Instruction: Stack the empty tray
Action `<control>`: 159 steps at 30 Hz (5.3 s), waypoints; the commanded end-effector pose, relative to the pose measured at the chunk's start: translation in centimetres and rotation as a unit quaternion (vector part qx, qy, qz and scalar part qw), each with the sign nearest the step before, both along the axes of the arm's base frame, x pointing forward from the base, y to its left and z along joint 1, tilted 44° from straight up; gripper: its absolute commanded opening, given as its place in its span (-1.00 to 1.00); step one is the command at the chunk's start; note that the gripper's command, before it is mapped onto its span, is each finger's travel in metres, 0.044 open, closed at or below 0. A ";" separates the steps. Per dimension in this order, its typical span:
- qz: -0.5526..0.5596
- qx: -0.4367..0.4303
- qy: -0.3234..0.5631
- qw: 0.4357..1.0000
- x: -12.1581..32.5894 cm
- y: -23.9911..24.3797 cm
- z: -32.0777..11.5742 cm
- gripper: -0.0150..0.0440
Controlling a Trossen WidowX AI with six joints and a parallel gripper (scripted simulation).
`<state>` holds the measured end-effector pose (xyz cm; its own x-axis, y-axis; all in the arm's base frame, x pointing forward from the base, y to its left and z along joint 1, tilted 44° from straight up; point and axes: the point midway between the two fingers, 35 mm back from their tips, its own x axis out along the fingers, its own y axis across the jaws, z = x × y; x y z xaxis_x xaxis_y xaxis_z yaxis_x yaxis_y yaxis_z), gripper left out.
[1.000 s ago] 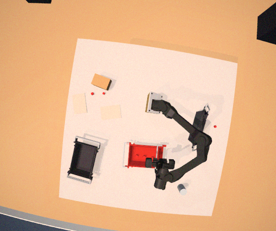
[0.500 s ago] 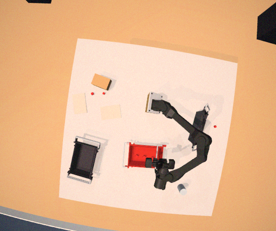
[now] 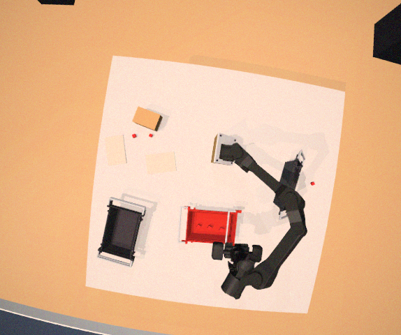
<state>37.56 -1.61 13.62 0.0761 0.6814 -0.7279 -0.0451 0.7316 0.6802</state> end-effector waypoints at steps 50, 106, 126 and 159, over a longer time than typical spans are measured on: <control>0.031 0.004 0.010 0.999 0.8 -4.9 -25.2 -0.19; 0.029 0.006 0.012 0.999 0.5 -3.0 -20.8 -0.49; 0.100 -0.024 -0.043 0.994 1.4 -6.9 -8.7 -0.49; 0.718 -0.043 -0.689 0.091 -27.1 19.8 17.8 -0.49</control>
<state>10.93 18.24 31.82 0.0228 0.7116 -0.7022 -0.1759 -0.6885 -0.7035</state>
